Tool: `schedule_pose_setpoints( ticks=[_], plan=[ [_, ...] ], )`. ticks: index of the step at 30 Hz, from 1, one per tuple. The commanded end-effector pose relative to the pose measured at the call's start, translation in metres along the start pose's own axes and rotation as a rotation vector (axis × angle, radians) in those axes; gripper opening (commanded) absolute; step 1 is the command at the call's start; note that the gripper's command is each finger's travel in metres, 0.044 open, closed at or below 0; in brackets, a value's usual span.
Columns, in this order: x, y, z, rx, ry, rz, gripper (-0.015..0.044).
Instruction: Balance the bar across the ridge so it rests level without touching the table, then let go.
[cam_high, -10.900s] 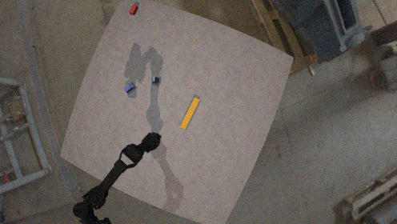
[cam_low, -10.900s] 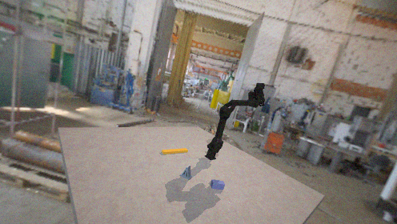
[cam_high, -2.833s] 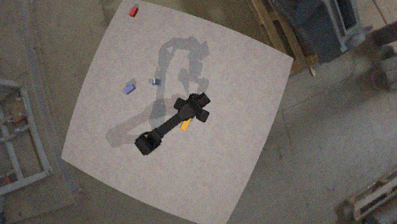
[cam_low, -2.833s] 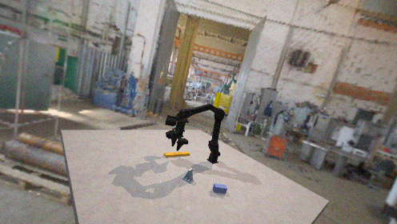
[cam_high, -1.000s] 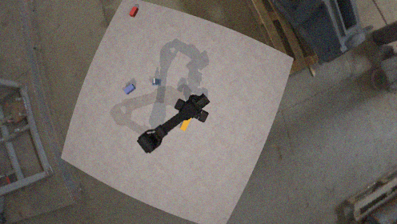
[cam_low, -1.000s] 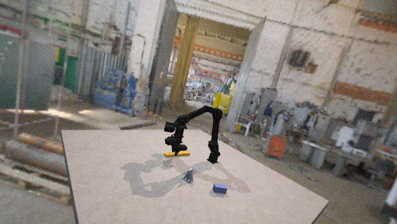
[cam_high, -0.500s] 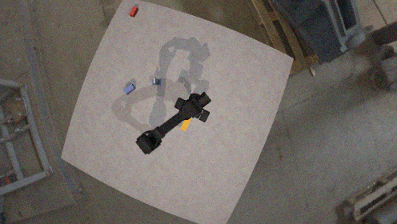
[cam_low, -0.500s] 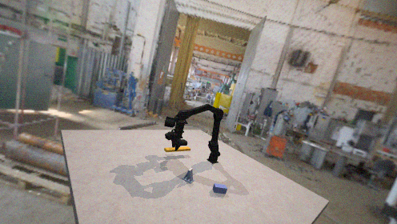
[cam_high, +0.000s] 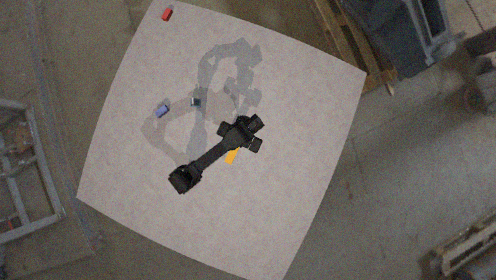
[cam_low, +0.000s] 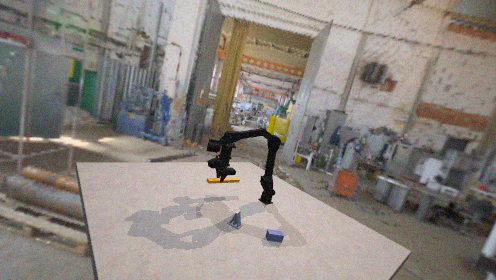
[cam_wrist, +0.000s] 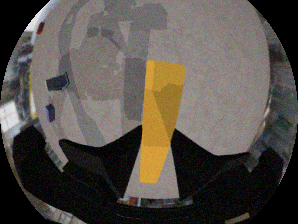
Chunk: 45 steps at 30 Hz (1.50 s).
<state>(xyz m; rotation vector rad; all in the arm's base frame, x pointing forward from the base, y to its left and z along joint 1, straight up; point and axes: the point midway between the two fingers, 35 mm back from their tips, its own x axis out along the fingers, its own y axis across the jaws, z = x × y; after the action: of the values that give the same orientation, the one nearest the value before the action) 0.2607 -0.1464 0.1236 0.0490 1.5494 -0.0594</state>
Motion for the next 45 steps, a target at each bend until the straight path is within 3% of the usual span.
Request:
schedule_pose_setpoints(
  ticks=[1, 11, 45],
  plan=[
    [-0.011, 0.000, -0.001, 0.003, -0.002, -0.004, 0.0000],
    [-0.036, 0.002, -0.005, 0.004, -0.001, -0.005, 0.0000],
    [-0.042, 0.089, 0.058, 0.433, -0.006, 0.004, 0.0000]
  ],
)
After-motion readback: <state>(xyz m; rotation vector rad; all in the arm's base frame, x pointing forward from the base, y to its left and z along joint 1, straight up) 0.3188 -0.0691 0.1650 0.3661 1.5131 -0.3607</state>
